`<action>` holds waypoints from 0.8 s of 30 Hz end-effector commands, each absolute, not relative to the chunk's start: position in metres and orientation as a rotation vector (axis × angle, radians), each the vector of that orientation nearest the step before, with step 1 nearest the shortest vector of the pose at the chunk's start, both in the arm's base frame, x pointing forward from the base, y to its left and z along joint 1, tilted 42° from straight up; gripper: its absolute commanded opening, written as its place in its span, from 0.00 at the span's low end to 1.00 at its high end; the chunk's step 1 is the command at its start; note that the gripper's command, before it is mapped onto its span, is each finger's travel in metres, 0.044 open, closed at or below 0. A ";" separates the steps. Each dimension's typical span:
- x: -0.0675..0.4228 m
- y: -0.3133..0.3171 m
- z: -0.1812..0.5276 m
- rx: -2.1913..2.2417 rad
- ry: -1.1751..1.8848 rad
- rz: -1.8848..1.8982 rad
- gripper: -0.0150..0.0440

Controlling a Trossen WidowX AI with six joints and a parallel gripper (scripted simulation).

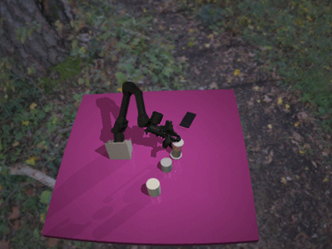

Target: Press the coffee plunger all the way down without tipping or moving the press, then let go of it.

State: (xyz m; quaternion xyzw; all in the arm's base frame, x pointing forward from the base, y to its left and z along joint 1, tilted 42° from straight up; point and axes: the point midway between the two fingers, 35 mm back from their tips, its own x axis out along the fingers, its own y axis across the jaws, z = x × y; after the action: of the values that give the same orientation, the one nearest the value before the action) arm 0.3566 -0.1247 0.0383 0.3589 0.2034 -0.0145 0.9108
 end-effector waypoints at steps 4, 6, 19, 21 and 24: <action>0.358 -0.121 0.034 0.756 0.437 -0.022 0.45; 0.359 -0.121 0.034 0.756 0.437 -0.022 0.45; 0.359 -0.125 0.037 0.745 0.424 -0.029 0.45; 0.359 -0.125 0.037 0.745 0.424 -0.029 0.45; 0.359 -0.125 0.037 0.745 0.424 -0.029 0.45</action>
State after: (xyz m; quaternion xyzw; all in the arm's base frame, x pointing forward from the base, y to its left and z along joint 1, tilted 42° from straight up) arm 0.3594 -0.1253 0.0374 0.3609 0.2052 -0.0138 0.9096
